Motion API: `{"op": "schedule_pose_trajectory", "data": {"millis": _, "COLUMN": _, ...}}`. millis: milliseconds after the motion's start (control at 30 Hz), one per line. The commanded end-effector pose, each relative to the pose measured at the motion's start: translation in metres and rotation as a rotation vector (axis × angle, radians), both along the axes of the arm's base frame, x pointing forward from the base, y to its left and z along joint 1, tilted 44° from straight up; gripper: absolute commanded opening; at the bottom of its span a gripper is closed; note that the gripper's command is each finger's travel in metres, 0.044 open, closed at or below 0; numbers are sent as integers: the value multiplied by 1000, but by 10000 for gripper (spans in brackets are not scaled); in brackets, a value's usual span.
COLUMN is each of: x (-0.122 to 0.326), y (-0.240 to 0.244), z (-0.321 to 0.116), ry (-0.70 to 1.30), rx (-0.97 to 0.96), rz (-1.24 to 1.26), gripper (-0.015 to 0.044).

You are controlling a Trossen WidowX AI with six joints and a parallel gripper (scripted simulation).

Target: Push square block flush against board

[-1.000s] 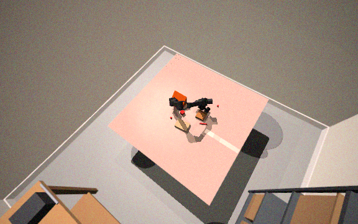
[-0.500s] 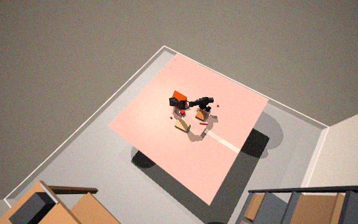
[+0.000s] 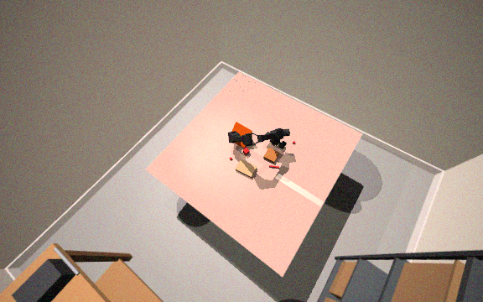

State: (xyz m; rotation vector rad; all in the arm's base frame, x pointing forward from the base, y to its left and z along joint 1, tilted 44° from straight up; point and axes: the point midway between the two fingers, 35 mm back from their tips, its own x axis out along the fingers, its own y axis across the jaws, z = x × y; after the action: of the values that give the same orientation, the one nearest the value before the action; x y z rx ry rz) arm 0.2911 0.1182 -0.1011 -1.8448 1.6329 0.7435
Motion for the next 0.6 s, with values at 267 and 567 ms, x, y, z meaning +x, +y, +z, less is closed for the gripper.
{"op": "schedule_pose_trajectory", "data": {"millis": 267, "x": -5, "y": 40, "z": 32, "ry": 2, "rx": 4, "rz": -8, "gripper": 0}}
{"op": "schedule_pose_trajectory", "data": {"millis": 567, "x": 1, "y": 41, "z": 37, "ry": -57, "rx": 14, "rz": -71, "gripper": 0}}
